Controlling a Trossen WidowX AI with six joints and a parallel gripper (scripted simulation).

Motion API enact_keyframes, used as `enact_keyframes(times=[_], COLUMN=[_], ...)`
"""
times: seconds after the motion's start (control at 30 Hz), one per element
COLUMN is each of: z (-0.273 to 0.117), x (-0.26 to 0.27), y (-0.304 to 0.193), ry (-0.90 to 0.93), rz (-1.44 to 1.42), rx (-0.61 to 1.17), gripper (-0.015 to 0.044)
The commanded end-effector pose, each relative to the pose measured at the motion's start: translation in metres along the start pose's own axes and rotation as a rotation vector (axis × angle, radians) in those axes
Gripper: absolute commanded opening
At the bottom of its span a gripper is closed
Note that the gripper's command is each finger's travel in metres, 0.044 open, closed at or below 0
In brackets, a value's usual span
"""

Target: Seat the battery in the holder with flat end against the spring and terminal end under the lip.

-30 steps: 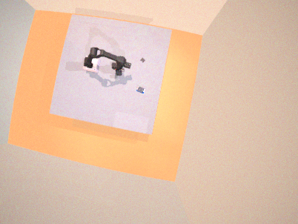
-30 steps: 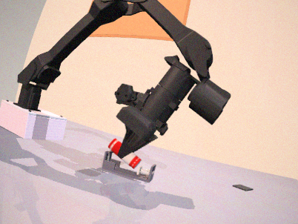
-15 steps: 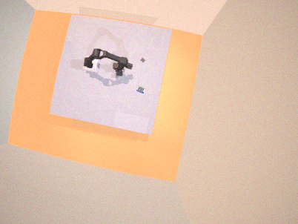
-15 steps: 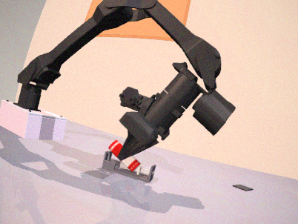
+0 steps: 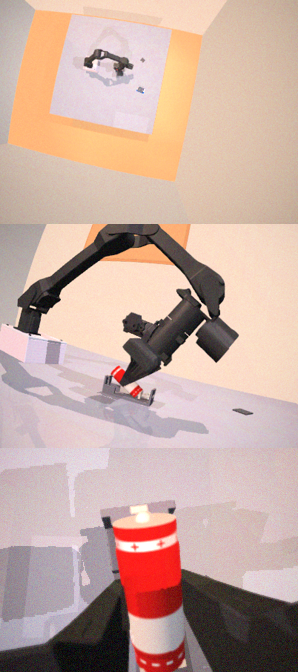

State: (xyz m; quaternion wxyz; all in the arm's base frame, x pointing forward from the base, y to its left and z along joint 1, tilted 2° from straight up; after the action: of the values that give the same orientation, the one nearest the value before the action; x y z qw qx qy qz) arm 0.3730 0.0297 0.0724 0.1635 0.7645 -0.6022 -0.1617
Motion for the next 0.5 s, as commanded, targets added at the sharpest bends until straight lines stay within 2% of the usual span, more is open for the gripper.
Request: enact_keyframes(times=[0.0, 0.47], z=[-0.0021, -0.0054], x=[0.0005, 0.0010], y=[-0.0040, -0.0104], ry=[-0.001, -0.004], rz=[0.005, 0.005], rx=[0.006, 0.005], gripper=[0.0086, 0.0086])
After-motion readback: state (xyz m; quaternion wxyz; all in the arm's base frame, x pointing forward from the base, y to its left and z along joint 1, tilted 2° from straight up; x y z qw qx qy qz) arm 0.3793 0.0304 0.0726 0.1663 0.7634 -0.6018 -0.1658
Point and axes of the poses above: the point midway between the two fingers, 35 mm back from their tips, its own z axis out along the fingers, its own x axis across the jaws, y = z × x, the point moved 7 cm from there along -z, back along the fingers, and after that the axes turned 3 degrees about -z, right-handed, at the moved point
